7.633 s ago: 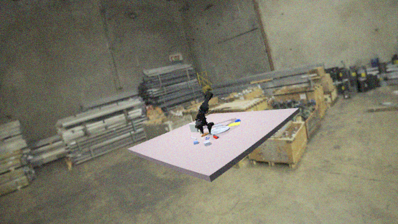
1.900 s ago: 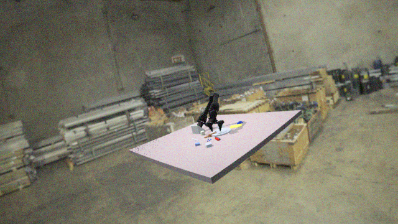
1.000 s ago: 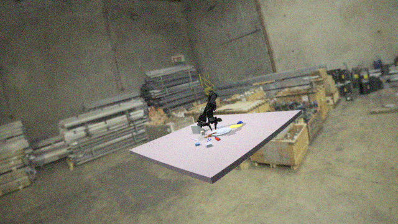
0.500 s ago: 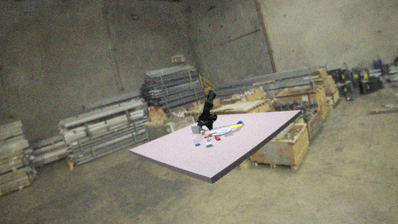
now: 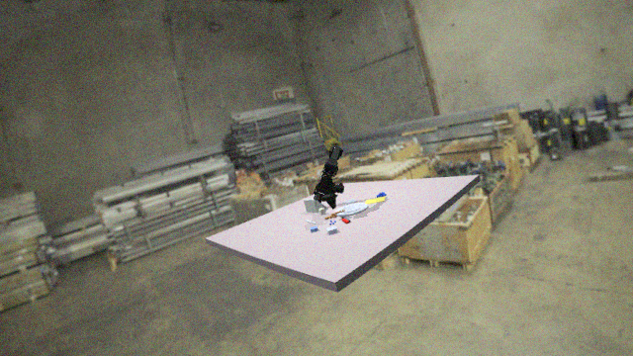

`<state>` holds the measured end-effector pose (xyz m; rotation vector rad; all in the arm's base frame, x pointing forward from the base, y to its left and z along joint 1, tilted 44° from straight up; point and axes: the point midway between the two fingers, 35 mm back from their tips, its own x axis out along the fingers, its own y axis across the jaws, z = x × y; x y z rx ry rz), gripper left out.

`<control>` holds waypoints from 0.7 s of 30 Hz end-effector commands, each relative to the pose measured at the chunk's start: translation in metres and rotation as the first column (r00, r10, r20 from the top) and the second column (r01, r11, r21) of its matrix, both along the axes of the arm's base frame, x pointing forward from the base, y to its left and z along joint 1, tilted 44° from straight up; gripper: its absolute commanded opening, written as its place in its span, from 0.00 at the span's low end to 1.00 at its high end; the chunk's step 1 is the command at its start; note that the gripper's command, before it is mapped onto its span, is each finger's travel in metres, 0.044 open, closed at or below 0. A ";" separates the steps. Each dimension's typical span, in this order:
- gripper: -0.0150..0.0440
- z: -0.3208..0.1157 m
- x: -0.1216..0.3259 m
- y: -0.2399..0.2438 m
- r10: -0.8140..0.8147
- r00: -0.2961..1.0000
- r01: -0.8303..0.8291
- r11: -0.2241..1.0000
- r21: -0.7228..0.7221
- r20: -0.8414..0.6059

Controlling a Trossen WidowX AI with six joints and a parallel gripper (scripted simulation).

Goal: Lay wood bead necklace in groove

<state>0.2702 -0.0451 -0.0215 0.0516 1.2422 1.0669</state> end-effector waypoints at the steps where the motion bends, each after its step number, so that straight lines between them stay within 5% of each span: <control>1: 0.46 0.001 0.000 -0.001 -0.003 1.000 0.003 1.000 0.000 0.002; 21: 0.46 -0.020 -0.003 0.020 -0.001 1.000 0.001 1.000 0.007 -0.005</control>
